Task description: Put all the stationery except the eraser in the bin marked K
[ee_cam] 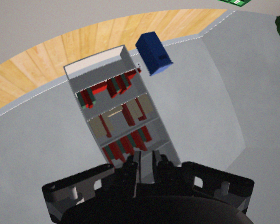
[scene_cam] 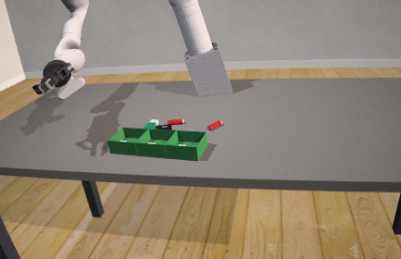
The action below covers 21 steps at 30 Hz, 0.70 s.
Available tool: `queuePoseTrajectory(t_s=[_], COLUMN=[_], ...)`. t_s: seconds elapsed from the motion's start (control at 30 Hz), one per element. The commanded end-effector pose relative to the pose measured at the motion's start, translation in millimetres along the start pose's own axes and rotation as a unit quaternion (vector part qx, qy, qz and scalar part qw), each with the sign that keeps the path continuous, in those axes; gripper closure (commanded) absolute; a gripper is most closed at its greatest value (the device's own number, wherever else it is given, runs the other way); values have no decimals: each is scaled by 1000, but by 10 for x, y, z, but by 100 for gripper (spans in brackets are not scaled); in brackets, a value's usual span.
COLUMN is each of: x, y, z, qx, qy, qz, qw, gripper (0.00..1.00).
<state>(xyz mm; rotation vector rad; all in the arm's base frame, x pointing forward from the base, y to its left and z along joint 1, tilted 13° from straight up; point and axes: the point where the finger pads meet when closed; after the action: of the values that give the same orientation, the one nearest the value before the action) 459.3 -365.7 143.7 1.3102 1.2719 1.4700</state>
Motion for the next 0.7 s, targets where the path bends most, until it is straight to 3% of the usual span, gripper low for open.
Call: queuePoseTrajectory(t_s=[0.0, 0.07, 0.23, 0.3, 0.43, 0.5, 0.63, 0.67], x=[145, 271, 417, 548, 686, 818, 948, 1015], y=[-14, -99, -198, -287, -382, -474, -564, -611], z=[136, 205, 285, 342, 402, 446, 489, 505], qx=[3, 35, 35, 69, 70, 105, 105, 124], qy=[14, 46, 46, 76, 76, 104, 104, 116], qz=[-2, 20, 20, 41, 41, 61, 61, 70], qw=[1000, 998, 998, 994, 994, 987, 987, 983], gripper=[91, 91, 91, 91, 91, 91, 91, 91])
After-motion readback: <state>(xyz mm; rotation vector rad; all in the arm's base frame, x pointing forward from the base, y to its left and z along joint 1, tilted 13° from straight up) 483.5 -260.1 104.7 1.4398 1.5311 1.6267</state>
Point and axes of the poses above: the point where the finger pads meet when closed, its own z axis out along the fingers, its own x axis across the jaws, y = z × x, and after that the axes turned 1 degree about z, right-handed
